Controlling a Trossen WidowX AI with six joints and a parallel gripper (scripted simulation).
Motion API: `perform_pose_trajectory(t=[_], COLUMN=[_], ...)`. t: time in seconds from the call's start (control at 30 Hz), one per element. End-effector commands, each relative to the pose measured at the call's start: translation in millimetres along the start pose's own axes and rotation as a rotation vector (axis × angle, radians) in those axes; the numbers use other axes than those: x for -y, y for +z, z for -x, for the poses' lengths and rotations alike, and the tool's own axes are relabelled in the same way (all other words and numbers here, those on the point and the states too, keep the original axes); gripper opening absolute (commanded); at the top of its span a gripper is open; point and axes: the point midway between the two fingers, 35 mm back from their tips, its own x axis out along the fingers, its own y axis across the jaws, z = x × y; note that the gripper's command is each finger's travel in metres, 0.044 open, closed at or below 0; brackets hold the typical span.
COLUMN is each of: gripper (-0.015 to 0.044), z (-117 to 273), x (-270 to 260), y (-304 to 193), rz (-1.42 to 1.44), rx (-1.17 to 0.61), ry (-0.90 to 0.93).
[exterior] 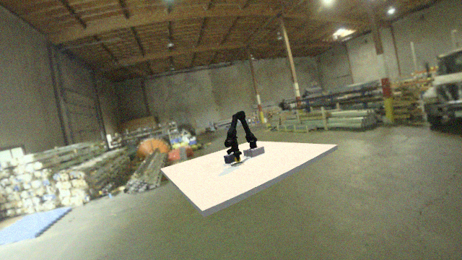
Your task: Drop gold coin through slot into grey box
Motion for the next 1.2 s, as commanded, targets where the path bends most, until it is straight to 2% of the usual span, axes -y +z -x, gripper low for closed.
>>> perform_pose_trajectory(t=[0.0, 1.0, 1.17], gripper=[0.0, 0.0, 0.0], z=[11, 84, 84], x=[-2, 0, 0], y=[3, 0, -1], rz=[0.0, 0.0, 0.116], rx=[0.013, 0.012, 0.013], ry=[0.008, 0.008, 0.007])
